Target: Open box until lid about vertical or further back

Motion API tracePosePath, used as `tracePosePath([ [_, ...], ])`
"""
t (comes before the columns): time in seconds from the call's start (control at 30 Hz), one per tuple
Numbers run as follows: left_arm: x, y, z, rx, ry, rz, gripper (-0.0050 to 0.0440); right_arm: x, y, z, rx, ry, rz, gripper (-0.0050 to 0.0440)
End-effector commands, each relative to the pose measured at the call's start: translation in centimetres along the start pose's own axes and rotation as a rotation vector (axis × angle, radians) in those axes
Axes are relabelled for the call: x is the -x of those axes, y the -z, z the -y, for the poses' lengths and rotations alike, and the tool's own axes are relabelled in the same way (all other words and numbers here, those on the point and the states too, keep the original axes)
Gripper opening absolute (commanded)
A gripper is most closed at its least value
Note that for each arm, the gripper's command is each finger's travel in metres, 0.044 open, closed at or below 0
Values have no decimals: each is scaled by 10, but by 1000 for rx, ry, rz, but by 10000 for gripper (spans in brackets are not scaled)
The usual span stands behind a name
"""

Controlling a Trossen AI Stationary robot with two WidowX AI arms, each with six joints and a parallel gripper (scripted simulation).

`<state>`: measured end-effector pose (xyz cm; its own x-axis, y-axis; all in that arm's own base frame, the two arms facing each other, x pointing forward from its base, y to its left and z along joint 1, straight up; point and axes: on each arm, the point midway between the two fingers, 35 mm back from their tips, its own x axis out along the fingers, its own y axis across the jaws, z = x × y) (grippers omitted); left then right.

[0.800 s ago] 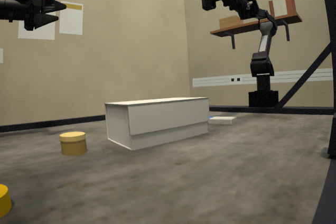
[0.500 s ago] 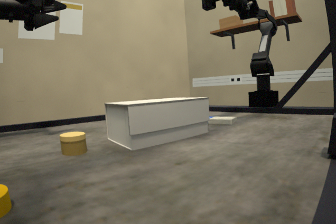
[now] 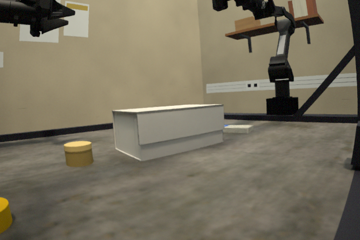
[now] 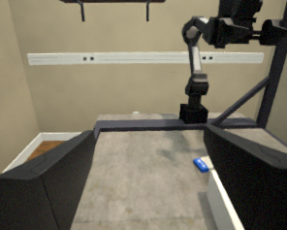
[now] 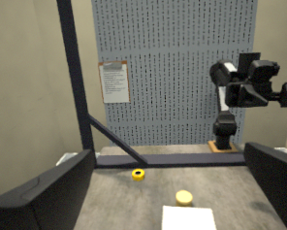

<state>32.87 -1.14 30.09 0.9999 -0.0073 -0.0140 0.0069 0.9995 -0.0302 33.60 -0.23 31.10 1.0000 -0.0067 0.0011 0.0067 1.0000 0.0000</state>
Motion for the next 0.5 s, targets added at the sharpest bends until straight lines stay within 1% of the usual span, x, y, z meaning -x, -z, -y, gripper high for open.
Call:
tracePosePath([
  [0.0, -18, 8, 22, 40, 19, -35, 248, -32, -8, 6, -4, 21, -10, 440],
  [0.13, -37, 39, 57, 77, 35, -121, 152, -77, 6, 13, -7, 39, -59, 440],
  [0.23, -46, 65, 86, 92, 45, -182, 80, -111, 21, 19, -9, 53, -91, 440],
  [0.3, -46, 65, 86, 92, 45, -182, 80, -111, 21, 19, -9, 53, -91, 440],
  [0.47, -50, 110, 135, 93, 54, -272, 80, -165, 61, 31, -12, 75, -154, 440],
])
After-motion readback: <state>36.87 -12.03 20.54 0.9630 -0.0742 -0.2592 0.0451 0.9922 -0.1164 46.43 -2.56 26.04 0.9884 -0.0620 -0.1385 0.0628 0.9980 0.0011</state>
